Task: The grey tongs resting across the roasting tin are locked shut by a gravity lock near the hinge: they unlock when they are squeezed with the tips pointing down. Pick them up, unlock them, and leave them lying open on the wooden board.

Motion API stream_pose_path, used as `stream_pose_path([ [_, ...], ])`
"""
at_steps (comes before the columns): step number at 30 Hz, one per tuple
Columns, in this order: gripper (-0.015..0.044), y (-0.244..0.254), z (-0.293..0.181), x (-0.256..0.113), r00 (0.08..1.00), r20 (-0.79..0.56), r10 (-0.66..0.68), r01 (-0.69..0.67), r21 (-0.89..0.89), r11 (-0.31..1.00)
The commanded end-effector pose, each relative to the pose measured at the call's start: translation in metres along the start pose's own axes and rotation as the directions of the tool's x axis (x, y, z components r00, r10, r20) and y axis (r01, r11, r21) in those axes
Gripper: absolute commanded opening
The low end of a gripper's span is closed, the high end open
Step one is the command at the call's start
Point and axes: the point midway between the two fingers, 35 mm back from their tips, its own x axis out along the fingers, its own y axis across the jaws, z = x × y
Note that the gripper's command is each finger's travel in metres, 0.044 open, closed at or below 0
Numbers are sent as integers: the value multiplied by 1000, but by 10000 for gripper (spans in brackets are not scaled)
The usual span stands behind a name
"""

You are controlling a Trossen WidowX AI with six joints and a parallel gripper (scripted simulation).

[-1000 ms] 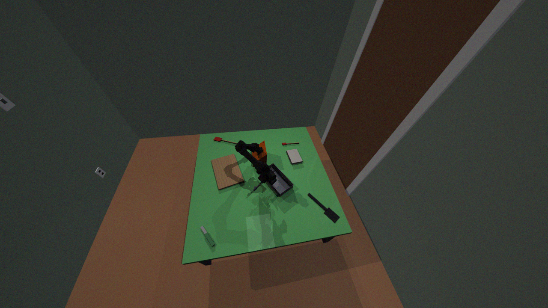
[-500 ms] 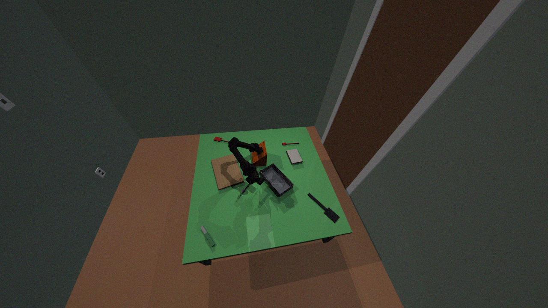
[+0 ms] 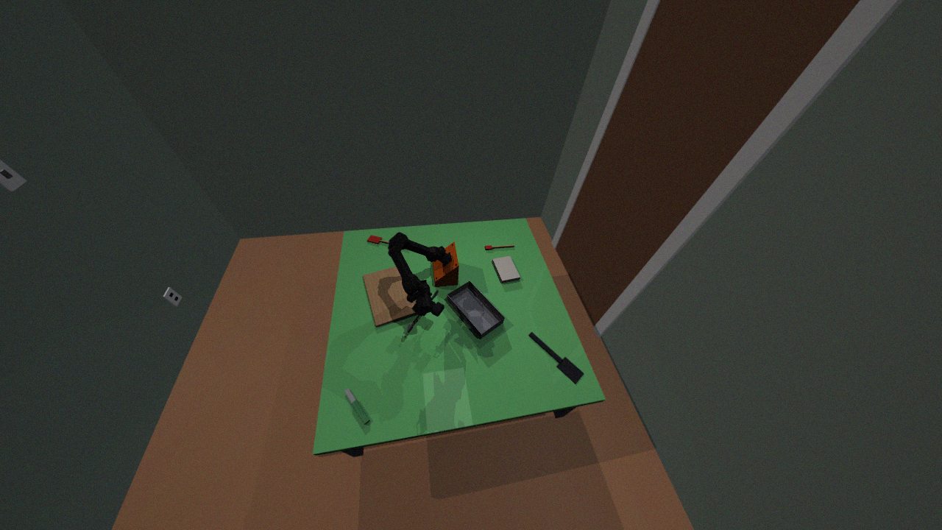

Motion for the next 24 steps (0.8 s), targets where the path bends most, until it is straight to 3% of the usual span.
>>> stream_pose_path([
  [1,-150,-20,4,3,1000,-15,8,-8,-17,1000],
  [24,-150,-157,10,15,997,-50,53,-61,-175,983],
])
